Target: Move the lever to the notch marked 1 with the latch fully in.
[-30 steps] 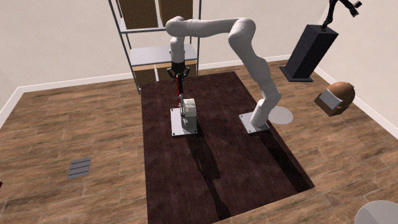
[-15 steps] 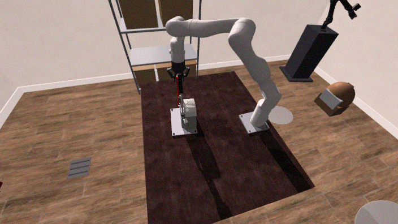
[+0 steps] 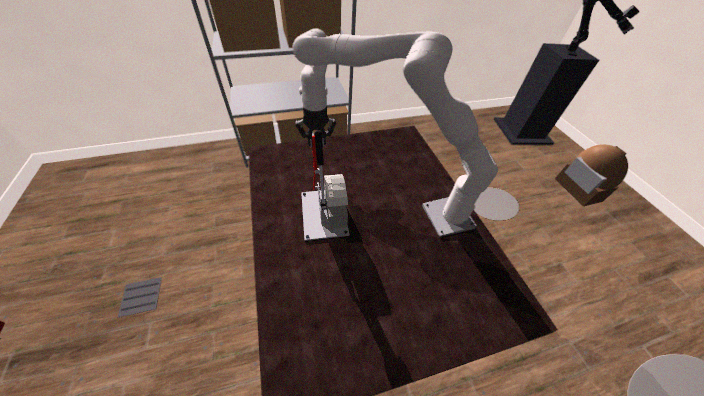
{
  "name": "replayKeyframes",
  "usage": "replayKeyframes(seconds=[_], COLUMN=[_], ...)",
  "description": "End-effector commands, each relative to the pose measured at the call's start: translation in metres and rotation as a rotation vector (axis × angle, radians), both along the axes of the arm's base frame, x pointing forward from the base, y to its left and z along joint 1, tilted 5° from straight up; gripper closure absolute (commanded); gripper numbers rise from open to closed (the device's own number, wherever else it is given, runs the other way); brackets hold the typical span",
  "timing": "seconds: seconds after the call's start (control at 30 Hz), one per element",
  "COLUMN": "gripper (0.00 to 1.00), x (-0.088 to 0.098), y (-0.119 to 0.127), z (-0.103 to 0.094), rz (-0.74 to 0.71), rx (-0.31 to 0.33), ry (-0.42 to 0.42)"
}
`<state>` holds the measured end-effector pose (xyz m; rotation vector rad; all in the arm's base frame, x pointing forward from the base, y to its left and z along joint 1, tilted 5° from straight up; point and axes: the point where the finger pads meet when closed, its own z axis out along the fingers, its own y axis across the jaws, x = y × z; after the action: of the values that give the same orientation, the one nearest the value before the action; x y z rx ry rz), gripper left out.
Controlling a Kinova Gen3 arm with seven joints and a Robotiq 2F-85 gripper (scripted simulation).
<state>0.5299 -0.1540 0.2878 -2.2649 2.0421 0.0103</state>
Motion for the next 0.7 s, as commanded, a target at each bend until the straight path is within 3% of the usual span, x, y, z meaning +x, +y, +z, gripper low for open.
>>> replayKeyframes(seconds=[0.0,0.13,0.17,0.67], gripper=[1.00,1.00,0.02,0.02], x=[0.0014,0.0014,0.0014,0.0014], y=[-0.0047,-0.0047,-0.0047,-0.0047], z=[-0.0049,-0.0049,-0.0049,-0.0049], rz=[-0.004,-0.004,-0.004,-0.004], rx=[-0.010,-0.010,-0.010,-0.010], ry=[0.004,0.004,0.004,0.004])
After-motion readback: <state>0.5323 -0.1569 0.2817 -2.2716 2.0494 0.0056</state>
